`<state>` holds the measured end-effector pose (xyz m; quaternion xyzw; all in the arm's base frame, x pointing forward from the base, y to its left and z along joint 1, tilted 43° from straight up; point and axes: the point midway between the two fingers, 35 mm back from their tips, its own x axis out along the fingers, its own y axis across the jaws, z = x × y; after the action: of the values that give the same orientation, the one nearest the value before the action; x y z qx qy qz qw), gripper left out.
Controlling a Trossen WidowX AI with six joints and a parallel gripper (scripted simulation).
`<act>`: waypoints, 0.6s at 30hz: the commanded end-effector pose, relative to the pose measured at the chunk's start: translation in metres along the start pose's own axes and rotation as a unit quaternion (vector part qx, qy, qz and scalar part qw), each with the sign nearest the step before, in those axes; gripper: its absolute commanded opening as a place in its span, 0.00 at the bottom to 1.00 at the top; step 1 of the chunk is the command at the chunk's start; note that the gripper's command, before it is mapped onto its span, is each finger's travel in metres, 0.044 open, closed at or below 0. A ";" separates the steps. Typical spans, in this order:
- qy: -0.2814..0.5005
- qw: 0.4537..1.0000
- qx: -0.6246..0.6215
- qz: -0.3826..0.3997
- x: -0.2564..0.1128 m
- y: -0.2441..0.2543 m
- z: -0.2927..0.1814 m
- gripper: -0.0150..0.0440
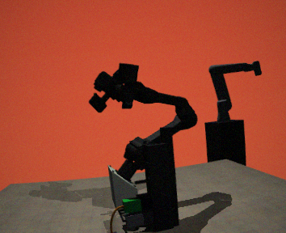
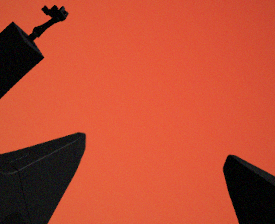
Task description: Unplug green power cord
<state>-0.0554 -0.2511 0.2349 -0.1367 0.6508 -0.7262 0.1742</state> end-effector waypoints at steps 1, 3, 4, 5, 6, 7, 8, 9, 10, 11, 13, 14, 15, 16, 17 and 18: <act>-0.005 1.000 0.001 0.004 -0.001 0.002 0.002 0.89; -0.044 0.998 0.005 0.037 -0.006 0.015 0.020 0.80; -0.070 0.995 0.008 0.063 -0.011 0.026 0.032 0.75; -0.095 0.991 0.010 0.092 -0.017 0.038 0.044 0.71; -0.116 0.986 0.012 0.122 -0.024 0.049 0.054 0.67; -0.135 0.979 0.014 0.153 -0.032 0.062 0.064 0.62; -0.152 0.971 0.015 0.185 -0.041 0.074 0.072 0.58; -0.165 0.962 0.015 0.218 -0.051 0.087 0.080 0.53; -0.175 0.952 0.015 0.251 -0.061 0.099 0.086 0.53; -0.183 0.941 0.014 0.285 -0.072 0.112 0.091 0.53; -0.189 0.916 0.010 0.354 -0.095 0.137 0.097 0.53; -0.187 0.903 0.007 0.387 -0.107 0.149 0.099 0.53; -0.182 0.889 0.003 0.421 -0.119 0.161 0.099 0.53; -0.175 0.874 -0.001 0.453 -0.132 0.173 0.098 0.53; -0.164 0.859 -0.006 0.485 -0.145 0.184 0.096 0.53; -0.150 0.844 -0.012 0.515 -0.158 0.194 0.093 0.53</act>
<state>0.1113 -0.3006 0.0837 0.0325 0.6034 -0.5397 0.5861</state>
